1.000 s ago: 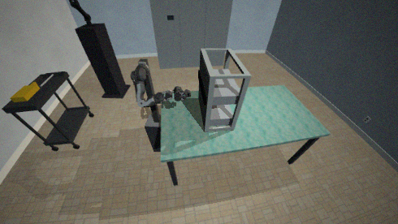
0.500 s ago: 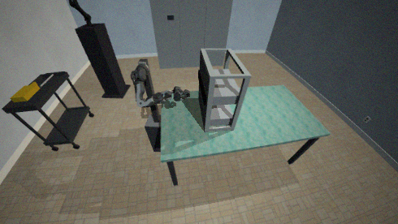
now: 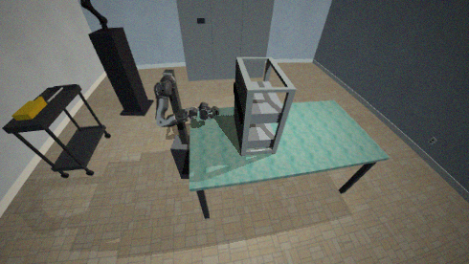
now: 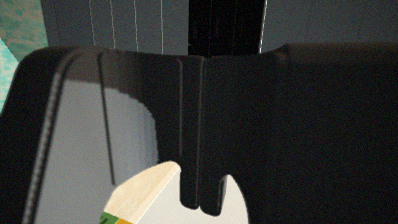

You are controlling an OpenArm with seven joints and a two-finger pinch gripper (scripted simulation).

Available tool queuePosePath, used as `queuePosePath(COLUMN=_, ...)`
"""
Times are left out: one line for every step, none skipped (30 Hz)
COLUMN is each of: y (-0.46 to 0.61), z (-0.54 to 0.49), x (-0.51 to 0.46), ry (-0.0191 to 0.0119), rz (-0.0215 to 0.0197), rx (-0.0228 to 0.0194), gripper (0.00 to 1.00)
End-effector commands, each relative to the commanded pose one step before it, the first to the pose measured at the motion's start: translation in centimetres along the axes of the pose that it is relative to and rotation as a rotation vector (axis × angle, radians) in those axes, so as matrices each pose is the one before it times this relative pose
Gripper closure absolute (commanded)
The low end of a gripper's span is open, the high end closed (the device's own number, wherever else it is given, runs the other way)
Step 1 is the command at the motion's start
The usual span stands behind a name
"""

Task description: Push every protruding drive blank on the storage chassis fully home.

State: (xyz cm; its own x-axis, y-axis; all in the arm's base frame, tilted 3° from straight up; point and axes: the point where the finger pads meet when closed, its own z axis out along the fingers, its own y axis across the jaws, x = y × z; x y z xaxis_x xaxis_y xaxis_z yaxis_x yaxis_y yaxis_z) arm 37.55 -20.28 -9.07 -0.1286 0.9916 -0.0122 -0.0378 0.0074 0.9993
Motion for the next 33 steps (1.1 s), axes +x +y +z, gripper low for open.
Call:
queuePosePath(y=0.498, z=-0.374, x=-0.0786, ry=-0.00162, rz=-0.00093, rx=-0.01722, gripper=1.00)
queuePosePath(y=0.035, z=-0.350, x=-0.0051, ry=-0.00001, rz=-0.00007, rx=-0.00314, gripper=1.00)
queuePosePath(y=0.022, z=-0.356, x=-0.0069, ry=-0.00005, rz=-0.00002, rx=-0.00239, gripper=1.00)
queuePosePath(y=0.002, z=-0.362, x=-0.0059, ry=-0.00003, rz=-0.00006, rx=-0.00105, gripper=1.00)
queuePosePath(y=0.009, z=-0.367, x=-0.0052, ry=-0.00001, rz=-0.00009, rx=-0.00139, gripper=1.00)
queuePosePath(y=0.011, z=-0.370, x=-0.0060, ry=-0.00002, rz=-0.00004, rx=-0.00159, gripper=1.00)
queuePosePath(y=0.009, z=-0.372, x=-0.0029, ry=0.00019, rz=0.00100, rx=-0.00150, gripper=1.00)
queuePosePath(y=-0.008, z=-0.374, x=-0.0034, ry=0.00013, rz=0.00066, rx=-0.00037, gripper=1.00)
queuePosePath(y=-0.010, z=-0.375, x=-0.0053, ry=0.00018, rz=0.00005, rx=0.00010, gripper=1.00)
queuePosePath(y=-0.009, z=-0.374, x=-0.0060, ry=0.00019, rz=-0.00017, rx=0.00010, gripper=1.00)
queuePosePath(y=-0.016, z=-0.374, x=-0.0043, ry=0.00003, rz=0.00038, rx=0.00000, gripper=1.00)
queuePosePath(y=0.000, z=0.000, x=0.0000, ry=0.00000, rz=0.00000, rx=0.00000, gripper=1.00)
queuePosePath(y=0.000, z=0.000, x=0.0000, ry=0.00000, rz=0.00000, rx=0.00000, gripper=1.00)
queuePosePath(y=-0.014, z=-0.374, x=-0.0070, ry=-0.00020, rz=-0.00058, rx=-0.00011, gripper=1.00)
queuePosePath(y=-0.020, z=-0.373, x=-0.0017, ry=-0.00008, rz=0.00135, rx=-0.00002, gripper=1.00)
queuePosePath(y=-0.013, z=-0.369, x=-0.0058, ry=-0.00003, rz=-0.00010, rx=-0.00001, gripper=1.00)
queuePosePath(y=-0.011, z=-0.365, x=-0.0059, ry=0.00010, rz=-0.00039, rx=0.00002, gripper=1.00)
queuePosePath(y=-0.007, z=-0.360, x=-0.0044, ry=0.00028, rz=-0.00081, rx=0.00008, gripper=1.00)
queuePosePath(y=-0.014, z=-0.358, x=-0.0048, ry=-0.00009, rz=0.00009, rx=-0.00003, gripper=1.00)
queuePosePath(y=-0.017, z=-0.355, x=-0.0060, ry=-0.00023, rz=0.00040, rx=-0.00007, gripper=1.00)
queuePosePath(y=-0.014, z=-0.348, x=-0.0051, ry=-0.00003, rz=0.00000, rx=-0.00003, gripper=1.00)
queuePosePath(y=-0.010, z=-0.339, x=-0.0038, ry=0.00011, rz=-0.00034, rx=0.00003, gripper=1.00)
queuePosePath(y=-0.010, z=-0.332, x=-0.0039, ry=0.00006, rz=-0.00024, rx=0.00002, gripper=1.00)
queuePosePath(y=-0.014, z=-0.326, x=-0.0046, ry=-0.00004, rz=0.00005, rx=-0.00004, gripper=1.00)
queuePosePath(y=-0.011, z=-0.315, x=-0.0039, ry=0.00002, rz=-0.00014, rx=0.00001, gripper=1.00)
queuePosePath(y=-0.012, z=-0.306, x=-0.0043, ry=-0.00003, rz=-0.00003, rx=-0.00001, gripper=1.00)
queuePosePath(y=-0.012, z=-0.295, x=-0.0042, ry=-0.00004, rz=0.00003, rx=-0.00003, gripper=1.00)
queuePosePath(y=-0.007, z=-0.280, x=-0.0025, ry=0.00011, rz=-0.00033, rx=0.00005, gripper=1.00)
queuePosePath(y=0.000, z=0.000, x=0.0000, ry=0.00000, rz=0.00000, rx=0.00000, gripper=1.00)
queuePosePath(y=0.000, z=0.000, x=0.0000, ry=0.00000, rz=0.00000, rx=0.00000, gripper=1.00)
queuePosePath(y=0.001, z=-0.260, x=0.0071, ry=0.00096, rz=-0.00142, rx=0.00012, gripper=1.00)
queuePosePath(y=-0.027, z=-0.271, x=-0.0188, ry=-0.00143, rz=0.00194, rx=-0.00021, gripper=1.00)
queuePosePath(y=-0.007, z=-0.239, x=-0.0001, ry=0.00028, rz=-0.00033, rx=0.00001, gripper=1.00)
